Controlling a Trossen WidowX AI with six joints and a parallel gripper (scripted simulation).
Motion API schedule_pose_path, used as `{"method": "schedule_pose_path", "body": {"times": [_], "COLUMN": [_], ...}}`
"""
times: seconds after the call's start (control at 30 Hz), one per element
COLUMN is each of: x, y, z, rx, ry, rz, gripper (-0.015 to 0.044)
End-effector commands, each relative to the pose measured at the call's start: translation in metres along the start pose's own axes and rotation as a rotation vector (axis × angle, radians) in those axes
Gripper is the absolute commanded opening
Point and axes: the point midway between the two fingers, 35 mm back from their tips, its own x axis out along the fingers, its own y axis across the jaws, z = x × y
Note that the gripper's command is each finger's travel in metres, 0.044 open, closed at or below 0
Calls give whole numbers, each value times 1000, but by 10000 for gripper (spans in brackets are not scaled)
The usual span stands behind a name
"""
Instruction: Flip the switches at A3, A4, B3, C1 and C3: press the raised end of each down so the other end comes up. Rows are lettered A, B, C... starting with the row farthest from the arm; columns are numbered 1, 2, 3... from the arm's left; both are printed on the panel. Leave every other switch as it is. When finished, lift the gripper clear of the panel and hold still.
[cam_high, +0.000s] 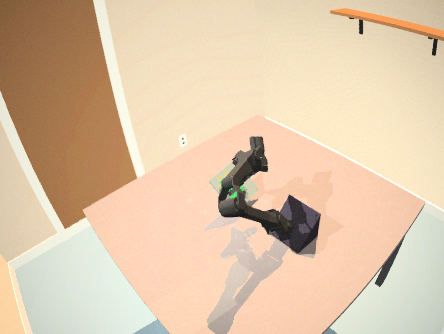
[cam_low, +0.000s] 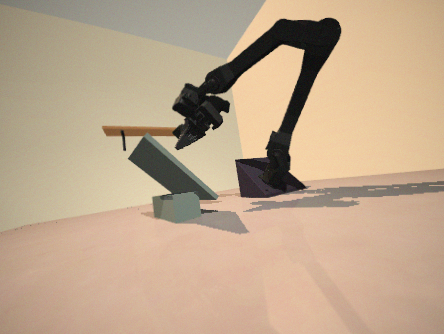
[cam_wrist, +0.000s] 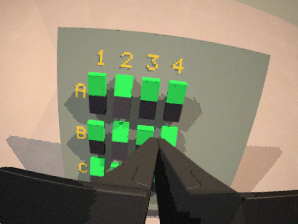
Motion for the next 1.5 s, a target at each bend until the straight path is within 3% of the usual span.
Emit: {"method": "schedule_pose_path", "body": {"times": [0.0,0.37,0.53,1.47], "x": [-16,-14,20,44], "y": [4,-17,-16,-15], "z": [3,21,23,23], "rx": [-4,-6,-7,-7], "ry": [-6,-4,18,17], "rz": [11,11,12,13], "gripper": [0,0,0,0]}}
